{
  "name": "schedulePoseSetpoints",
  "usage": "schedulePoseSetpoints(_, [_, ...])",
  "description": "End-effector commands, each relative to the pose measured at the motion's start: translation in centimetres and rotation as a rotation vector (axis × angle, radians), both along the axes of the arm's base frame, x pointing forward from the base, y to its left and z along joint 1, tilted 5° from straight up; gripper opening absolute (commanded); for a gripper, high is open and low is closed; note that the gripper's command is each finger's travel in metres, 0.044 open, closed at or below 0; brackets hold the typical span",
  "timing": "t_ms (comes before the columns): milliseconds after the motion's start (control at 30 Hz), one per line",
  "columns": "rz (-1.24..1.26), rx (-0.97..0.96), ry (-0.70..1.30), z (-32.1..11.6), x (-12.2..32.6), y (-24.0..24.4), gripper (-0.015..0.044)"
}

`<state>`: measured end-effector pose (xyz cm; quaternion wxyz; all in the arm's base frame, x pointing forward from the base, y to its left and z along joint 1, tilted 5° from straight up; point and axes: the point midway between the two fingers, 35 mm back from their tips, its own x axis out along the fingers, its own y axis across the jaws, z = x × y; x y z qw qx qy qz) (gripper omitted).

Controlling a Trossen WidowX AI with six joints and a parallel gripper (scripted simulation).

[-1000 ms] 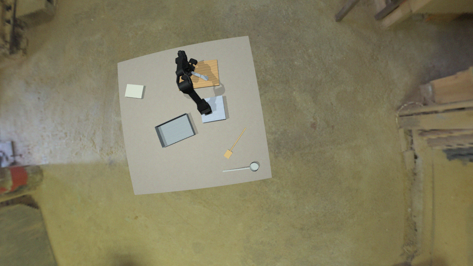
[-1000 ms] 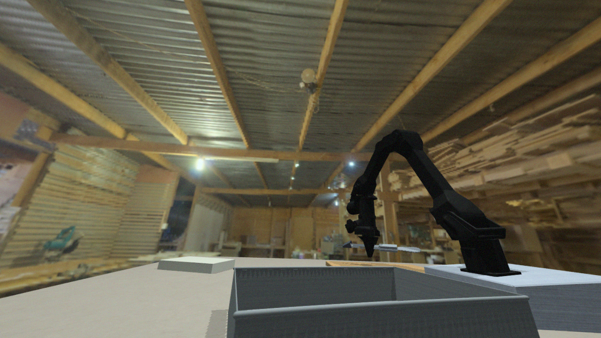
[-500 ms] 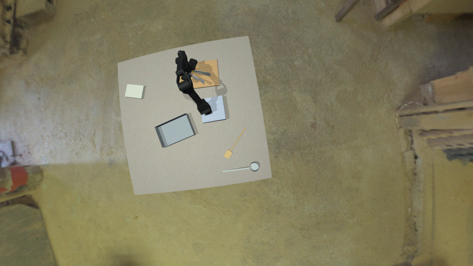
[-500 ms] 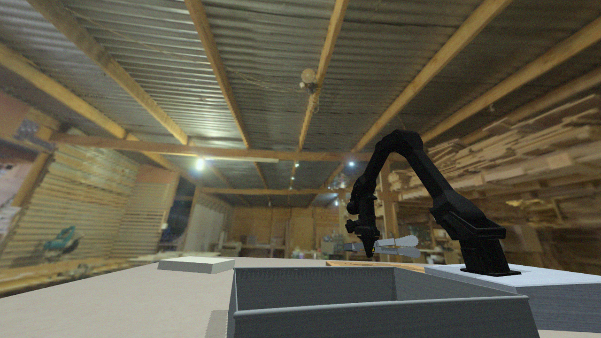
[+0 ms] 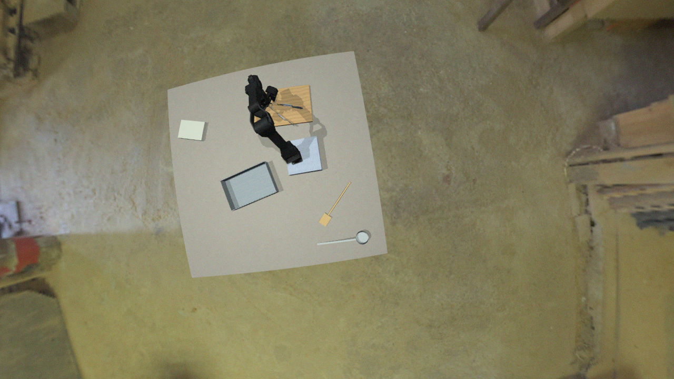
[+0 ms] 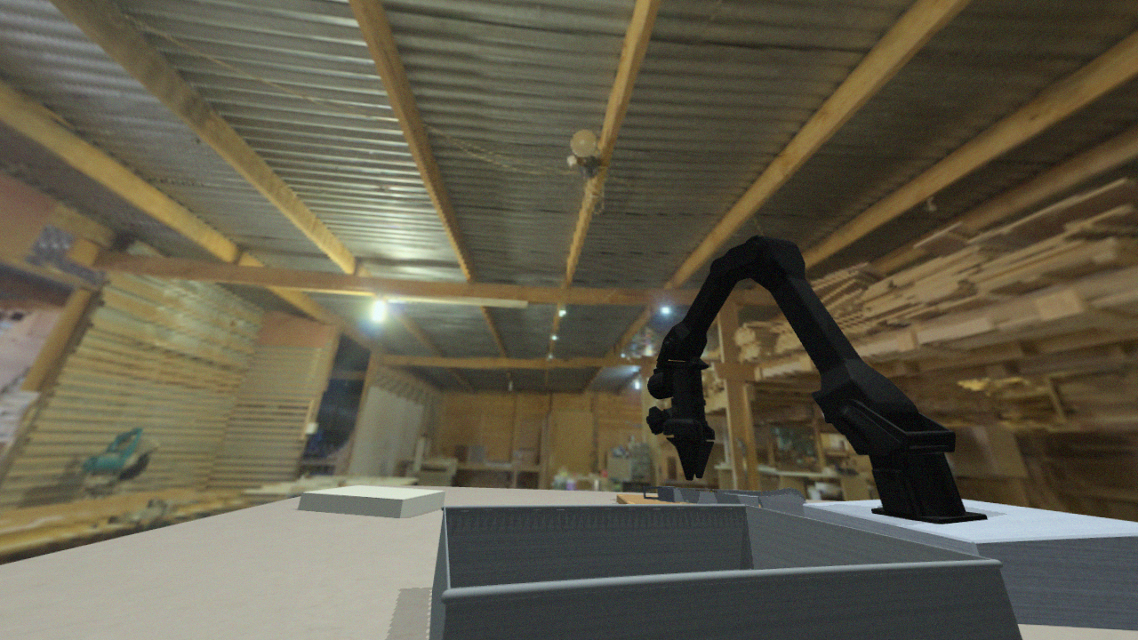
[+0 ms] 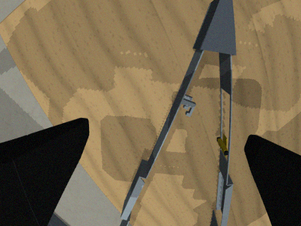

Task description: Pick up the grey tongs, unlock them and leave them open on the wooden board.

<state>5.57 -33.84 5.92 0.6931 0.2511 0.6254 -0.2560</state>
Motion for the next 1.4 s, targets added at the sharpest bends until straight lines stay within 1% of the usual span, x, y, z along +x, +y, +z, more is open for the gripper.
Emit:
schedulePoseSetpoints(0, [0.019, -0.014, 0.004, 3.2, 3.5, 3.5, 0.044])
schedulePoseSetpoints(133, [0.01, -0.004, -0.005, 6.3, 6.7, 8.9, 0.044])
schedulePoseSetpoints(200, [0.009, -0.002, -0.006, 6.8, 7.1, 10.0, 0.044])
schedulePoseSetpoints(467, [0.009, -0.002, -0.007, 7.0, 7.1, 10.0, 0.044])
schedulePoseSetpoints(533, [0.011, -0.003, -0.008, 7.9, 7.0, 9.9, 0.044])
schedulePoseSetpoints(667, [0.015, -0.006, -0.011, 11.0, 6.6, 10.0, 0.044])
schedulePoseSetpoints(733, [0.016, -0.007, -0.011, 11.7, 6.5, 10.0, 0.044])
schedulePoseSetpoints(1367, [0.016, -0.007, -0.011, 11.7, 6.5, 10.0, 0.044])
